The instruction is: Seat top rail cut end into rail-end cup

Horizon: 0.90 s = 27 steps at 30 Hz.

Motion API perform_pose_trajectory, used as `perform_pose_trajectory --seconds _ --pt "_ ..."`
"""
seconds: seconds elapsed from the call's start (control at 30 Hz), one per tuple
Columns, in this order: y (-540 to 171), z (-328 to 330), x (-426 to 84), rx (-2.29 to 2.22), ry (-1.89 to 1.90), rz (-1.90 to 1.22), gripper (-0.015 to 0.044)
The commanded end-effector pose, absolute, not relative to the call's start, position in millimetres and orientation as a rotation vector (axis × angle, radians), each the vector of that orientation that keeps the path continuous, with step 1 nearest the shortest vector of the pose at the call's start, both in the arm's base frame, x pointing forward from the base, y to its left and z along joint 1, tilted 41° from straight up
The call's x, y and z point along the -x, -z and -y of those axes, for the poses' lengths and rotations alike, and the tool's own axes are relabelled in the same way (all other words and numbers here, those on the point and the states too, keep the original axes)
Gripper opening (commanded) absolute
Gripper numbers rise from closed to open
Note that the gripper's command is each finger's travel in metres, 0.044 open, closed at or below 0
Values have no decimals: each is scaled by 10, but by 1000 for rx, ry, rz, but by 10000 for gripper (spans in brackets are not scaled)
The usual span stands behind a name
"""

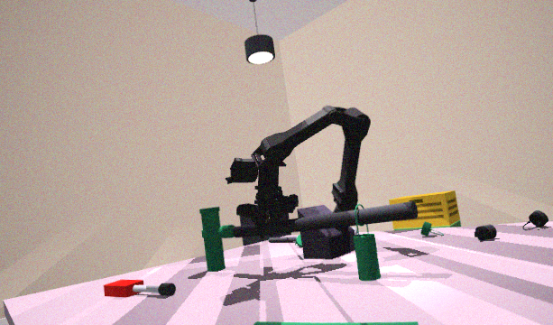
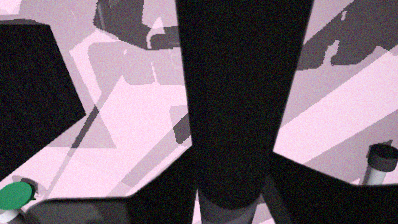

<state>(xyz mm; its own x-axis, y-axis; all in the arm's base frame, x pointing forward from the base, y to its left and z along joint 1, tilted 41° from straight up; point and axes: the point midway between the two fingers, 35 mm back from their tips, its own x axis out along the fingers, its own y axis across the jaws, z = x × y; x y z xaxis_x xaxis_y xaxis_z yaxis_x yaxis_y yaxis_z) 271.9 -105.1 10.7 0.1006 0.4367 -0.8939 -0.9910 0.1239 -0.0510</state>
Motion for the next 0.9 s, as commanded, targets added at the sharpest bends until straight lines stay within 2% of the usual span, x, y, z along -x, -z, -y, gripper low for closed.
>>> perform_pose_trajectory --seconds 0.0,0.87 --pt "-119 1117 -2727 839 -1245 -869 0" --pt "-12 1243 -2711 833 -1254 -864 0"
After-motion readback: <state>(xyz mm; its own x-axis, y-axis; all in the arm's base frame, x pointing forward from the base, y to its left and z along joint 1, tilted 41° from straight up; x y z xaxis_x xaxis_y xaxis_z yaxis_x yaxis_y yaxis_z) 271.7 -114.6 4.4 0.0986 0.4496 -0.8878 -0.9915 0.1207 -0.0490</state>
